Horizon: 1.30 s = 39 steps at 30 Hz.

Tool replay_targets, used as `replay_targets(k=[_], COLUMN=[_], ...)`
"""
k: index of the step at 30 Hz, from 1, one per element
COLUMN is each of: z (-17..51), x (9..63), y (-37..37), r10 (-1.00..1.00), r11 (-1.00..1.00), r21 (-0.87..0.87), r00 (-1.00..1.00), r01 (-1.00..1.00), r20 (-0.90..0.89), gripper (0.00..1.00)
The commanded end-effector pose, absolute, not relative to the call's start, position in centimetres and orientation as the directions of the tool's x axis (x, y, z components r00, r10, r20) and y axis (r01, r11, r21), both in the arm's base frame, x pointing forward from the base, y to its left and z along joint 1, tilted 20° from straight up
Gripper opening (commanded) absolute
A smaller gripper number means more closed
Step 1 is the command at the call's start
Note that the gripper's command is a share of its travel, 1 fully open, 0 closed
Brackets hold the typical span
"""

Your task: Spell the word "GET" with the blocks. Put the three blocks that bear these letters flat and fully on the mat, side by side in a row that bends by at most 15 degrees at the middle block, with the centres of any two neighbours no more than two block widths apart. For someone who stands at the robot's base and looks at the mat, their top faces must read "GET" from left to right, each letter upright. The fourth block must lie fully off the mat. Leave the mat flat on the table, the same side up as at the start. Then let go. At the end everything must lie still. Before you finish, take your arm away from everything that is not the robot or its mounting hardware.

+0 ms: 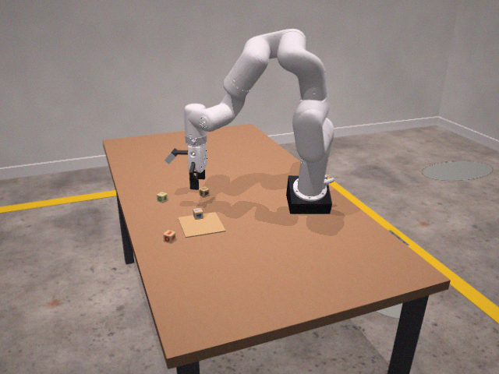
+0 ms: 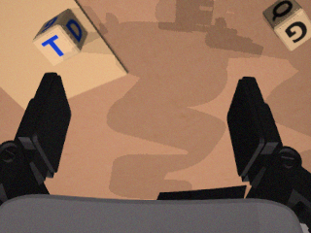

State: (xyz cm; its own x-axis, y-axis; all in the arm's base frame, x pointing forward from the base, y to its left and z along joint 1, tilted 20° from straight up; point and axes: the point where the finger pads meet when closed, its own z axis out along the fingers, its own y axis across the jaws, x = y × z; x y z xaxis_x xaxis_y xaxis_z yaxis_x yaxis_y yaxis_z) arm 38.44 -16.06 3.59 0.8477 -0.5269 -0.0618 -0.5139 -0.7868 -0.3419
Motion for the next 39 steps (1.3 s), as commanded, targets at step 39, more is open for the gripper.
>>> replay_targets(k=[39], z=[-0.4], x=[33.1], y=[-25.1], r10=[-0.911], r11=[-0.273], r21=[-0.218], r00=[0.325], r01=[-0.937], r20=[-0.255], gripper=[0.69])
